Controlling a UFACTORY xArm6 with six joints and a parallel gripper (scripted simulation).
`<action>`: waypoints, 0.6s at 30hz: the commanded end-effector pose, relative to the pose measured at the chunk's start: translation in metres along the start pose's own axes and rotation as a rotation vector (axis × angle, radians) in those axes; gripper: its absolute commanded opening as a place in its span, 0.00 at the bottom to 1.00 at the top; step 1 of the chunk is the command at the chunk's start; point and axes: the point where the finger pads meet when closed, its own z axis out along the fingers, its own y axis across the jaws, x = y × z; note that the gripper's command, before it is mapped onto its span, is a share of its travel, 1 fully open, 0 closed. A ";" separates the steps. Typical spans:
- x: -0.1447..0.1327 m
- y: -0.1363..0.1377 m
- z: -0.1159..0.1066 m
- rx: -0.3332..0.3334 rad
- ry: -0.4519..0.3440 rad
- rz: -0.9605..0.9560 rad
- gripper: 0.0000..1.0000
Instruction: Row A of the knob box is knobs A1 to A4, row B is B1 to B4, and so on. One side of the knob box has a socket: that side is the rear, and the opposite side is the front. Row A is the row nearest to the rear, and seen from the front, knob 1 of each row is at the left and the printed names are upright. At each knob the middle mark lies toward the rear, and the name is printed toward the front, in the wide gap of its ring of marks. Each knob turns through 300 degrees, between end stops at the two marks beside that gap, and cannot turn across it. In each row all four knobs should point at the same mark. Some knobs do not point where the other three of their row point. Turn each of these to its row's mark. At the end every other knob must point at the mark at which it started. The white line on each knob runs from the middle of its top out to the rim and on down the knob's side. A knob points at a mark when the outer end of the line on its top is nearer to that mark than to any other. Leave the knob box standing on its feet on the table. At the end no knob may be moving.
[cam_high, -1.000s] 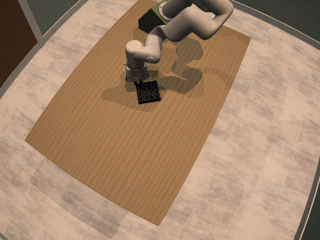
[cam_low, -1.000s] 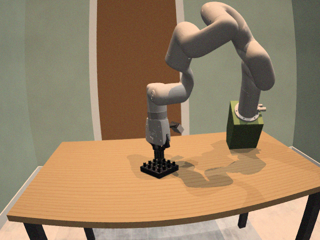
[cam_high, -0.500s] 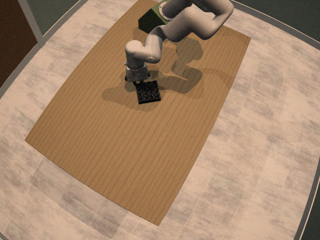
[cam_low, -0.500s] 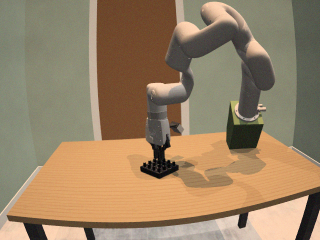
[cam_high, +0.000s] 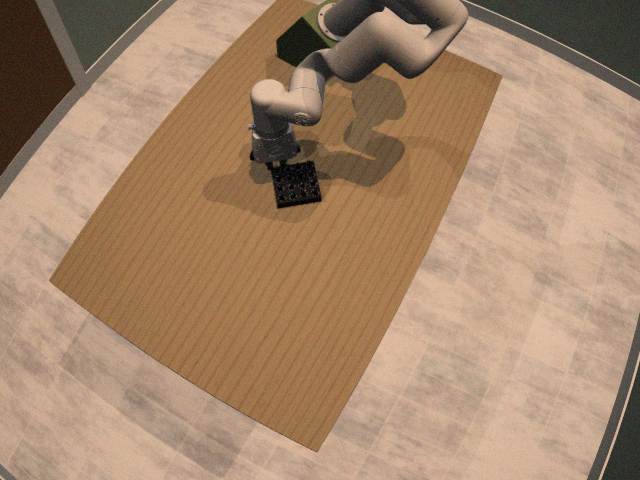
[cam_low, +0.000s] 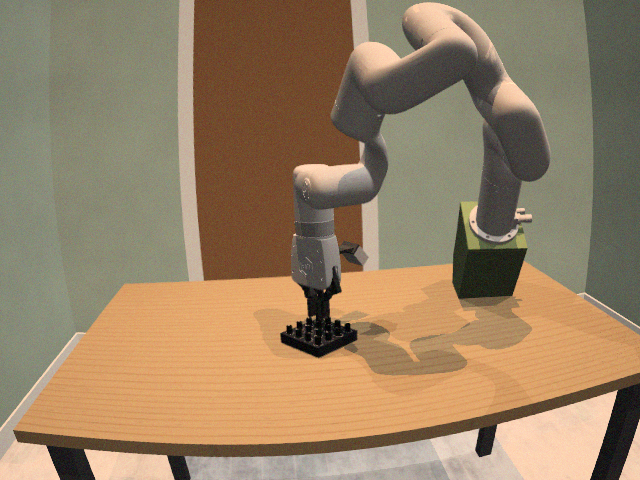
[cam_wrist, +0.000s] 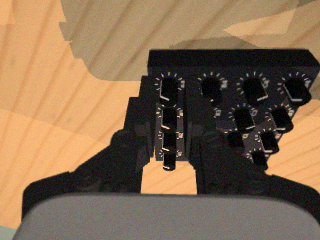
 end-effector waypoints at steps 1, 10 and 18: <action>-0.001 -0.001 -0.010 0.003 -0.002 -0.001 0.19; -0.001 -0.001 -0.028 0.003 -0.002 -0.001 0.19; -0.001 -0.001 -0.034 0.003 -0.002 -0.001 0.19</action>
